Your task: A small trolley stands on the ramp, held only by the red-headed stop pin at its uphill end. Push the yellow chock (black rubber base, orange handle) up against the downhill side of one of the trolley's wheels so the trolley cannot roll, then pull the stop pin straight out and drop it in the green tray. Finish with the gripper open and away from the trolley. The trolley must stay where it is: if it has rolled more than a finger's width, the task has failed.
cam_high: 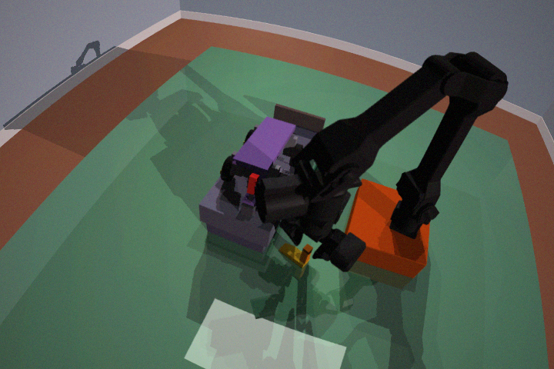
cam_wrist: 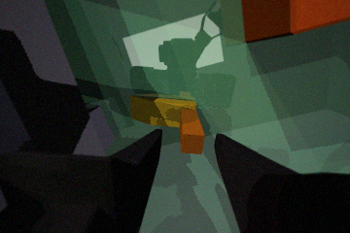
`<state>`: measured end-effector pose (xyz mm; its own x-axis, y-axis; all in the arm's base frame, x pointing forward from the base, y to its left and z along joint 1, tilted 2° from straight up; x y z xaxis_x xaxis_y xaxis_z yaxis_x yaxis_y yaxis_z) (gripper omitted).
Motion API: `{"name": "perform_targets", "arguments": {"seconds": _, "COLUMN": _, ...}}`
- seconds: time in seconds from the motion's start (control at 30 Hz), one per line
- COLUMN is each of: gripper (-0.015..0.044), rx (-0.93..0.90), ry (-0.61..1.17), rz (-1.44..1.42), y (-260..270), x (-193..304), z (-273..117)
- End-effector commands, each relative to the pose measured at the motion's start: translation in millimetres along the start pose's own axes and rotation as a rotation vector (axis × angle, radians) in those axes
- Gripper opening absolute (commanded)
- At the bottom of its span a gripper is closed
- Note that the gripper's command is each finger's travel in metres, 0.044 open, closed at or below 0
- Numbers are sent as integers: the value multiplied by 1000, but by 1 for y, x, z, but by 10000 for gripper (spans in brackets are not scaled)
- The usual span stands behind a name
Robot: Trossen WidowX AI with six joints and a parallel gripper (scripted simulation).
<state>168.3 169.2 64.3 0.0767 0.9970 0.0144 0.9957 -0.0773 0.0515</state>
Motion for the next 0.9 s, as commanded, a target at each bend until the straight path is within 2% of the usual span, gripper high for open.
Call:
{"name": "perform_targets", "arguments": {"seconds": 0.0, "gripper": 190, "rx": 6, "ry": -1, "rz": 1, "y": -1, "x": -1, "z": 3}}
{"name": "perform_targets", "arguments": {"seconds": 0.73, "gripper": 190, "rx": 6, "ry": -1, "rz": 1, "y": -2, "x": -1, "z": 28}}
{"name": "perform_targets", "arguments": {"seconds": 0.87, "gripper": 85, "rx": 0, "ry": 0, "rz": 2, "y": 0, "x": 0, "z": 25}}
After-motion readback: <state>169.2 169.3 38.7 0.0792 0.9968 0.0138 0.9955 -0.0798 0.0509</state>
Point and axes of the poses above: the point midway between the two fingers, 35 mm back from their tips, its own z axis out along the fingers, its own y axis across the jaws, x = y × z, the point moved 3 cm from there along -z, back along the fingers, and after that the axes turned 7 degrees about -z, right-handed, at the moved point
